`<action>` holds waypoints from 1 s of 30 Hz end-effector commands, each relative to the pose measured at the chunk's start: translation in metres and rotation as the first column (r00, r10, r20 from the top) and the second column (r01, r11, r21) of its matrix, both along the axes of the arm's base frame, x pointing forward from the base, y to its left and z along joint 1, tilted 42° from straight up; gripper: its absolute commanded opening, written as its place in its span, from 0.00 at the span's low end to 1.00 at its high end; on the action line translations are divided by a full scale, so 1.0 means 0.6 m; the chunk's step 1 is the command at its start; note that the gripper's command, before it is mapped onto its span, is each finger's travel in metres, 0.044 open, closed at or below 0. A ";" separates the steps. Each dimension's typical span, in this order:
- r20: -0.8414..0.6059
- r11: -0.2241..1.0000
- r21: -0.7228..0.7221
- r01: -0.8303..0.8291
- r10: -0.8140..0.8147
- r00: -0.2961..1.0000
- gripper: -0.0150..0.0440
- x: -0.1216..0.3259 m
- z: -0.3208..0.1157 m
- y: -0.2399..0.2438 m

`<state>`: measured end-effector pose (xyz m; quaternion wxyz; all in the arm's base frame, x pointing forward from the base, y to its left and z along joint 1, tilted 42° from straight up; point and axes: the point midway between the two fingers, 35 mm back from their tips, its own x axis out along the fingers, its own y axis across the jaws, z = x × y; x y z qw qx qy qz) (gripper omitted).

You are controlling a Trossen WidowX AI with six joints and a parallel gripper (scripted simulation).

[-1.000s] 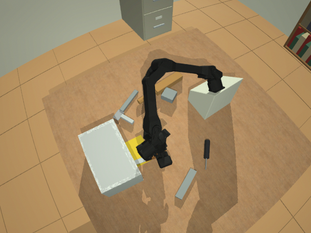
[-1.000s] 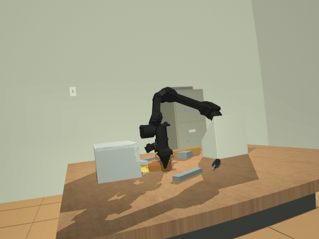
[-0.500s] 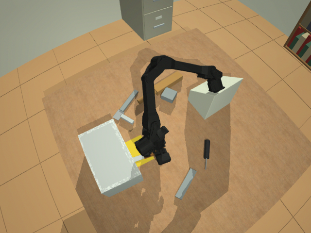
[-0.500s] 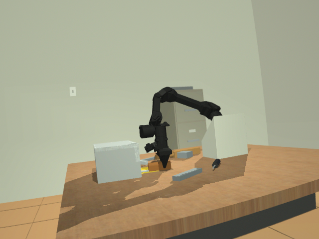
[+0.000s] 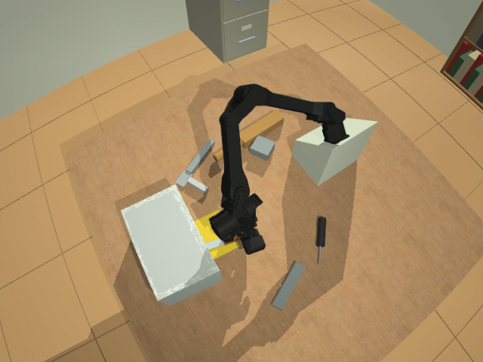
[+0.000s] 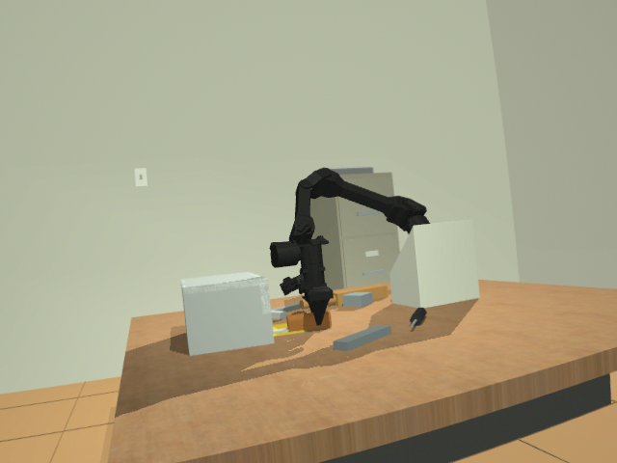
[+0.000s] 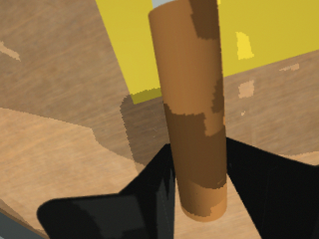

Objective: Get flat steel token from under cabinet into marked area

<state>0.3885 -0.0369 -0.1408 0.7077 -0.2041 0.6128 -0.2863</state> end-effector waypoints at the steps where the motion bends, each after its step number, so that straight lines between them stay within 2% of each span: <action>1: 0.001 1.000 -0.004 0.005 -0.004 1.000 0.25 -0.010 -0.002 -0.001; 30: -0.001 1.000 -0.004 0.004 -0.004 1.000 0.25 -0.062 -0.013 0.004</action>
